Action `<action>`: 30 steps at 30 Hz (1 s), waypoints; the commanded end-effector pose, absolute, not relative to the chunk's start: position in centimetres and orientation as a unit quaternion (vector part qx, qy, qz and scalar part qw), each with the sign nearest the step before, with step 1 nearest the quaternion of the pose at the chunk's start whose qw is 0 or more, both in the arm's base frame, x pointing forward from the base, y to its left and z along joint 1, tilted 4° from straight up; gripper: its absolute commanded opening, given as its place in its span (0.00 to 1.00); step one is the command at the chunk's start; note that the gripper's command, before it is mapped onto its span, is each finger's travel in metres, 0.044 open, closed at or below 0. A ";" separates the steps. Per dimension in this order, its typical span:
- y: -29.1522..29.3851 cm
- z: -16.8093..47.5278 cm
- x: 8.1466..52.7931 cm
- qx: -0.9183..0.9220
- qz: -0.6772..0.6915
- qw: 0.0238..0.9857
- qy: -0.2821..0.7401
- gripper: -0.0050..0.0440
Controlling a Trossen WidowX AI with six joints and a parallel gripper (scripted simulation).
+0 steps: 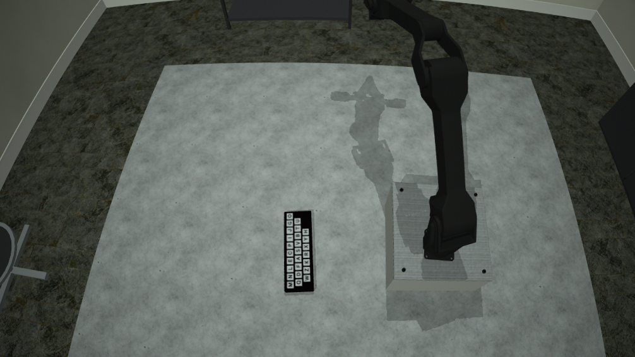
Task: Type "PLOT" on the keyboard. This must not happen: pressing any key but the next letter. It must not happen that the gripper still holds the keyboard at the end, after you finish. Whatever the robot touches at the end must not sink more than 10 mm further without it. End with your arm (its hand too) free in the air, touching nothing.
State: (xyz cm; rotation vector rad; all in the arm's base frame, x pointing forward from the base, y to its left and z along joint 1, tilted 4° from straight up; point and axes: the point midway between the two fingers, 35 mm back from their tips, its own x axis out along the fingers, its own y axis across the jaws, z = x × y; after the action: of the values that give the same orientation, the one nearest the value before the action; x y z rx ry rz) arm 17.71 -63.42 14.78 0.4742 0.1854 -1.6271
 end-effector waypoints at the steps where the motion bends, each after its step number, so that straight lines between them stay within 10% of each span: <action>1: -63.4 14.8 17.7 0.209 -0.719 0.658 0.082 0.10; 17: -63.4 14.8 17.7 0.209 -0.719 0.658 0.082 0.10; 30: -56.9 11.3 27.7 0.218 -0.637 0.718 0.177 0.10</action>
State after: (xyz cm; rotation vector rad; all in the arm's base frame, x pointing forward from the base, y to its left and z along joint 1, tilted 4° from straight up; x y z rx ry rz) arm 25.26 -59.13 12.55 0.4791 0.3226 -1.4697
